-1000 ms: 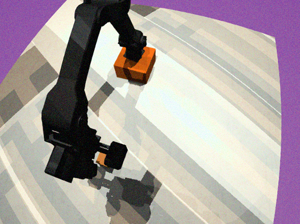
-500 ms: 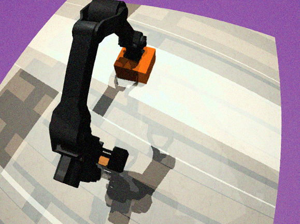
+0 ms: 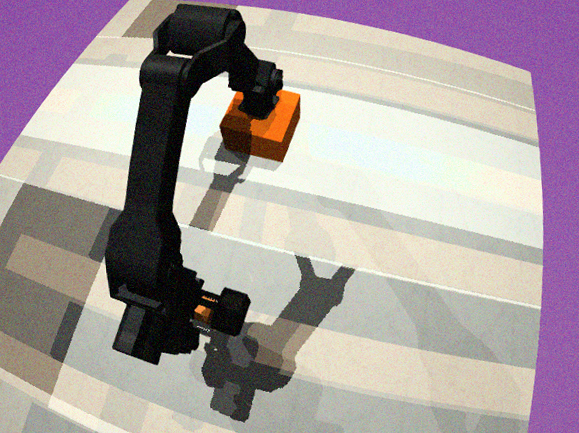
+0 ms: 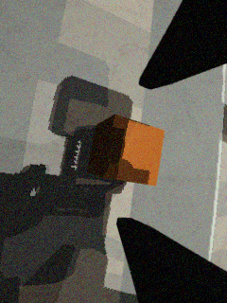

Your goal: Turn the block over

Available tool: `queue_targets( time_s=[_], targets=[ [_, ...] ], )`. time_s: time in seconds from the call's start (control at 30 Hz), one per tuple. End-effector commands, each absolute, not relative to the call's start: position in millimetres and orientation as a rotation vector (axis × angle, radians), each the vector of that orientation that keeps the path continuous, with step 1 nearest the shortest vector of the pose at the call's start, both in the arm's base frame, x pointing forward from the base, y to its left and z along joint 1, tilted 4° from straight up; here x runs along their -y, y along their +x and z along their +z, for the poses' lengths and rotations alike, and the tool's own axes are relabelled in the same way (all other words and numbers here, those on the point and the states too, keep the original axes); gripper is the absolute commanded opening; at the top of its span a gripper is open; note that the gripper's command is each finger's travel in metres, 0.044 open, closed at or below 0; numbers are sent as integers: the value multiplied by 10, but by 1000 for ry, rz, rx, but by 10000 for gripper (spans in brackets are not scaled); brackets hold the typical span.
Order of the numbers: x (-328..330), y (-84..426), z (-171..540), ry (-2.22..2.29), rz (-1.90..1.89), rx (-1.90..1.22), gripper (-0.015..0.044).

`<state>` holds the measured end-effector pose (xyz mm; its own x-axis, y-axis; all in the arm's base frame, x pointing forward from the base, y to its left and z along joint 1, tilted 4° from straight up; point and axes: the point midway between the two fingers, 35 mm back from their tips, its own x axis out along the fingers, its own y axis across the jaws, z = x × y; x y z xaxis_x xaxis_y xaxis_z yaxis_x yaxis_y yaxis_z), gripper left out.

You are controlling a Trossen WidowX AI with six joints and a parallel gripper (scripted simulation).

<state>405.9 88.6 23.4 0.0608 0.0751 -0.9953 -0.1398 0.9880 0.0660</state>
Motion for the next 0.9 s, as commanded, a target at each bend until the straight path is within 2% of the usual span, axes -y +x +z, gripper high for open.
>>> queue_targets(
  time_s=[0.0,0.23,0.57,0.87],
  targets=[
    [-896,4051,161,-48,163,-1504,440],
    [-903,4053,72,-48,163,-1504,440],
    [-903,4053,72,-48,163,-1504,177],
    [-903,4053,72,-48,163,-1504,118]
  ],
)
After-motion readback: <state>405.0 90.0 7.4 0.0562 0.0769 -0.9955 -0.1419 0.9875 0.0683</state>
